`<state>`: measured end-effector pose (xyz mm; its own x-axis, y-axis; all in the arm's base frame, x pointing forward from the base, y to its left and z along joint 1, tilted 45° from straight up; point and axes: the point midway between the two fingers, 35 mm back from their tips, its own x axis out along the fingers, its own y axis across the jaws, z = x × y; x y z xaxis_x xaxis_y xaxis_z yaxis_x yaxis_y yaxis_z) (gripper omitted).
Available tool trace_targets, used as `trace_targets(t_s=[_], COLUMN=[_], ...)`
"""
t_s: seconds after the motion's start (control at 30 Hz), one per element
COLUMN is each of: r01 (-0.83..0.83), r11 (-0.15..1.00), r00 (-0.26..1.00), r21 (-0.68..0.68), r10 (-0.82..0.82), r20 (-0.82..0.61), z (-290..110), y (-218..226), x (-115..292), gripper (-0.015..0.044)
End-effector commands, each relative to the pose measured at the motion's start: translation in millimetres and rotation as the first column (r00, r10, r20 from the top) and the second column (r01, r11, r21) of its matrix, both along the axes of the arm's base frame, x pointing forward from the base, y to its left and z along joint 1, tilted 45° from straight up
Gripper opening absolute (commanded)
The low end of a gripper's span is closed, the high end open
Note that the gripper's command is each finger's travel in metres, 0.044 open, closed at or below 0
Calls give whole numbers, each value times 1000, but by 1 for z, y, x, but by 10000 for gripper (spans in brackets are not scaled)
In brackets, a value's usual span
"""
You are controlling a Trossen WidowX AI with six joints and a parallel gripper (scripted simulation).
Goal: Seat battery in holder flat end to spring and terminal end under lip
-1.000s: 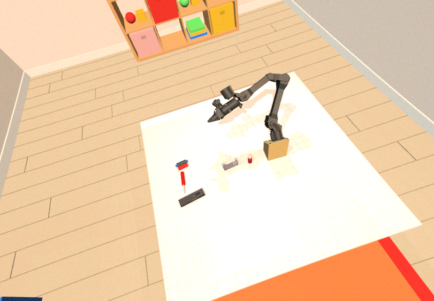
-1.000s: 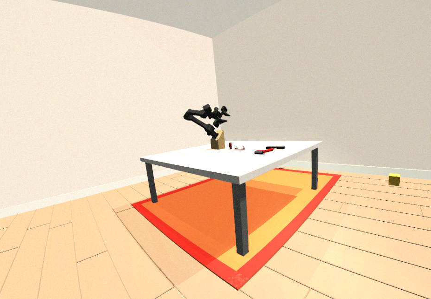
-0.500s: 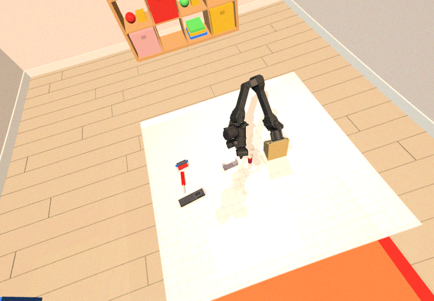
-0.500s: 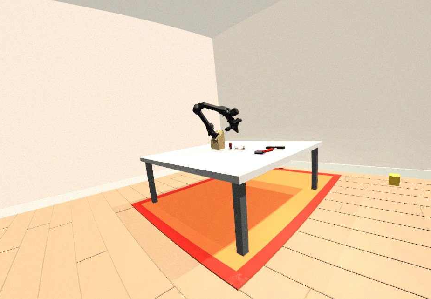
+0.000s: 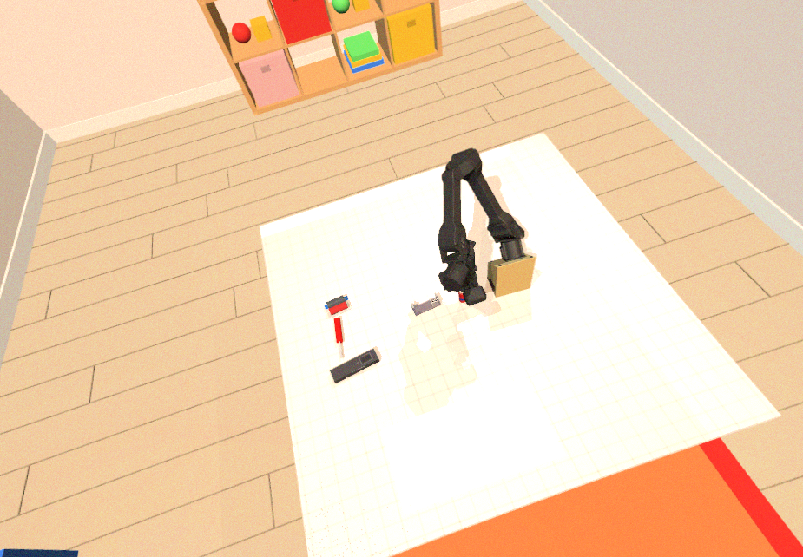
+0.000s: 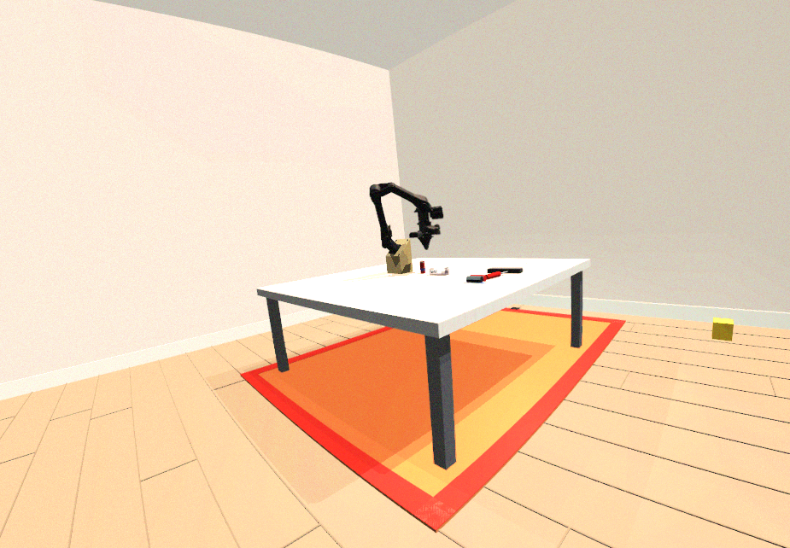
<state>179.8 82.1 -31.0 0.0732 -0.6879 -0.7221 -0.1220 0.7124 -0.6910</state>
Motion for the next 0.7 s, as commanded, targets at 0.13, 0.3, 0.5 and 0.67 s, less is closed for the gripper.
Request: trace_targets(t_s=[0.13, 0.3, 0.5, 0.67], r01=[-5, -4, -5, -5], r11=[1000, 1000, 1000, 1000], r00=[1000, 1000, 1000, 1000], r21=[-13, -18, -17, -15], r10=[5, 4, 5, 5], r20=[-1, -1, -1, -2], z=[-42, -55, -52, -46], y=[-39, -55, -58, -63], x=[6, 5, 7, 9], gripper=[0, 0, 0, 0])
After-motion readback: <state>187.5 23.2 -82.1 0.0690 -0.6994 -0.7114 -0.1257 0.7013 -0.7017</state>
